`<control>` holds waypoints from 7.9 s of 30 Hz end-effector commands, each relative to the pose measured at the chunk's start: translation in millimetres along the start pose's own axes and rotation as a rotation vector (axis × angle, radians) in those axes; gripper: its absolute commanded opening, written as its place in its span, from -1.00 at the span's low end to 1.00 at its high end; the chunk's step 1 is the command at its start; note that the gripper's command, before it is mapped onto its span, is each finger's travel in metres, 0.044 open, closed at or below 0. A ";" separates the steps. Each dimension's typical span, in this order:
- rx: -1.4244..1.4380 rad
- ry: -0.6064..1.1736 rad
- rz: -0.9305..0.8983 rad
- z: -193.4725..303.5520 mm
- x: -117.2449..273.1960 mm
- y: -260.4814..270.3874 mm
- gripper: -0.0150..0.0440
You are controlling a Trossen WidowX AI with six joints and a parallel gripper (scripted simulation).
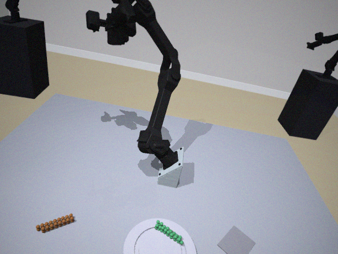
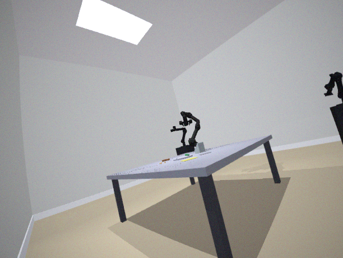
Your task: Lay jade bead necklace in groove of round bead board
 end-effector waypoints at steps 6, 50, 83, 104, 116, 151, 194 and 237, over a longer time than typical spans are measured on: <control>0.057 -0.031 0.055 -12.1 -5.2 -29.3 0.36; 0.148 -0.425 0.404 -182.0 6.0 -236.3 0.36; 0.187 -0.844 0.524 -338.9 89.3 -296.9 0.36; 0.216 -1.092 0.389 -457.8 182.4 -270.5 0.36; 0.248 -1.157 0.259 -516.2 233.0 -223.0 0.36; 0.251 -0.958 -0.029 -601.0 280.4 -6.7 0.36; 0.245 -0.960 -0.035 -631.6 258.8 -2.6 -0.44; 0.251 -0.958 -0.028 -618.6 267.2 -3.5 -0.49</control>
Point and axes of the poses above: the point midway between the two fingers, 35 mm back from their tips, its own x axis back along the fingers, its own y axis across the jaws, z = x × y, the point moved 3 cm from there along x, back along the fingers, and after that the axes turned 1 degree about -x, right-handed, at the moved point
